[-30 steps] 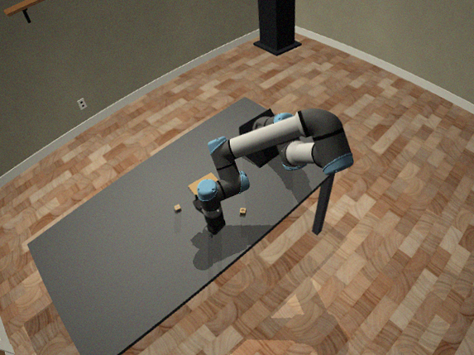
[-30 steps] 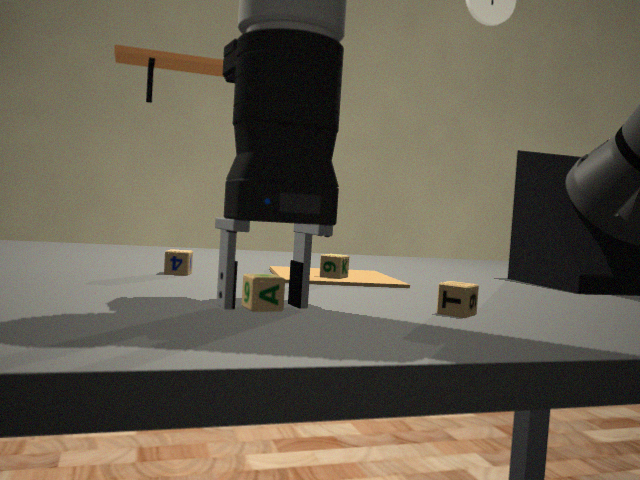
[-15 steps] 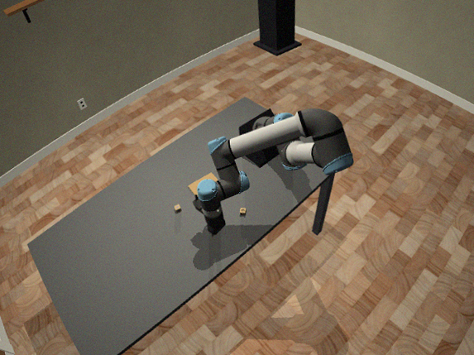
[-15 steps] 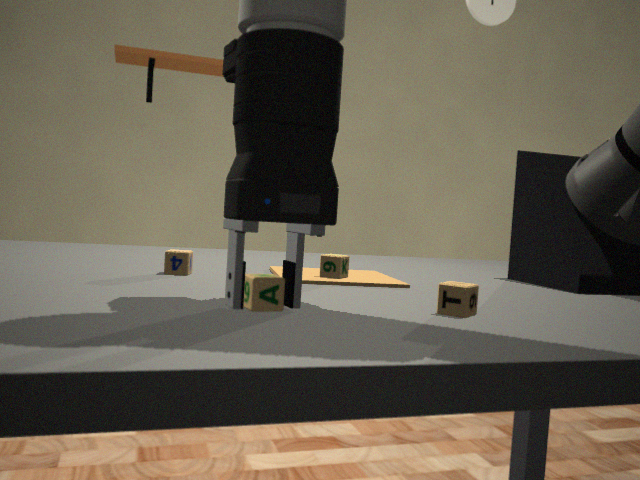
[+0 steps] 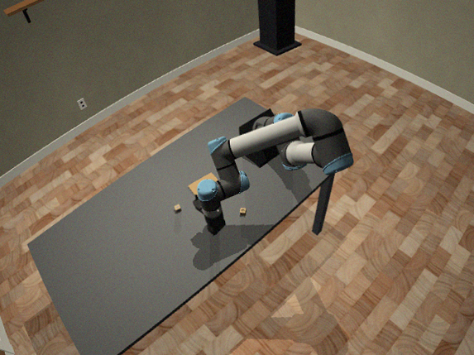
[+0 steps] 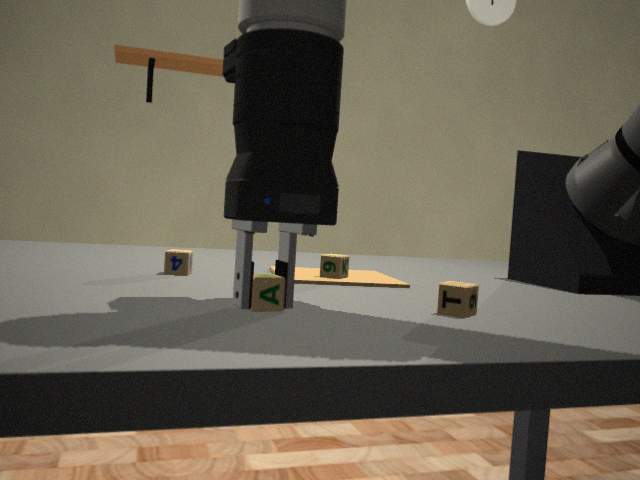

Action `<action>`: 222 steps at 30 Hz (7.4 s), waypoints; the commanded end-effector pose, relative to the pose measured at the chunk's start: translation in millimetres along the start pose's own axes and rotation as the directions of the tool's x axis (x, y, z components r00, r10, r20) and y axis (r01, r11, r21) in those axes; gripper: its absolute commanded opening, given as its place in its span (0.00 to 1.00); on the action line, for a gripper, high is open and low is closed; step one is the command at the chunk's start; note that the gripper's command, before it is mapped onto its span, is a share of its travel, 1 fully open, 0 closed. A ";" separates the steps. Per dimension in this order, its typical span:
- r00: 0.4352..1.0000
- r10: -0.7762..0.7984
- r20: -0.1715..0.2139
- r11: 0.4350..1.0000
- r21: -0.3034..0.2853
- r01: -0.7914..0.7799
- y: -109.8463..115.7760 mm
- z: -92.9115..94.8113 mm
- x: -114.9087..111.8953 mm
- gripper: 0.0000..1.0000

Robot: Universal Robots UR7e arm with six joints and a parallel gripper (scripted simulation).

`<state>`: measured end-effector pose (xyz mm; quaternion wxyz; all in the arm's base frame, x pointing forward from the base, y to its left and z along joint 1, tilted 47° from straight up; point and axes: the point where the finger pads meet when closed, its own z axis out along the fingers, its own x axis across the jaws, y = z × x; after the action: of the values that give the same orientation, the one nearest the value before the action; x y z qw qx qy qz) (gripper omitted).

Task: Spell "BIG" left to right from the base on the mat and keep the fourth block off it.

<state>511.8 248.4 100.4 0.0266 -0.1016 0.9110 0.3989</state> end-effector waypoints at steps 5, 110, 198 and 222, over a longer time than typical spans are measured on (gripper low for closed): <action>1.000 0.000 -0.001 1.000 -0.001 0.000 0.4 1.1 0.6 0.49; 0.718 -0.696 0.000 0.718 -0.004 0.696 -7.6 -79.1 -6.7 0.49; -0.200 -0.978 -0.052 -0.204 0.089 0.975 -30.0 -48.4 -26.7 0.49; -0.123 -0.983 -0.139 -0.167 0.380 0.910 -82.8 -41.0 -81.3 0.49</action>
<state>598.2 182.6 81.1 0.4003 -0.7150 0.5631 0.1073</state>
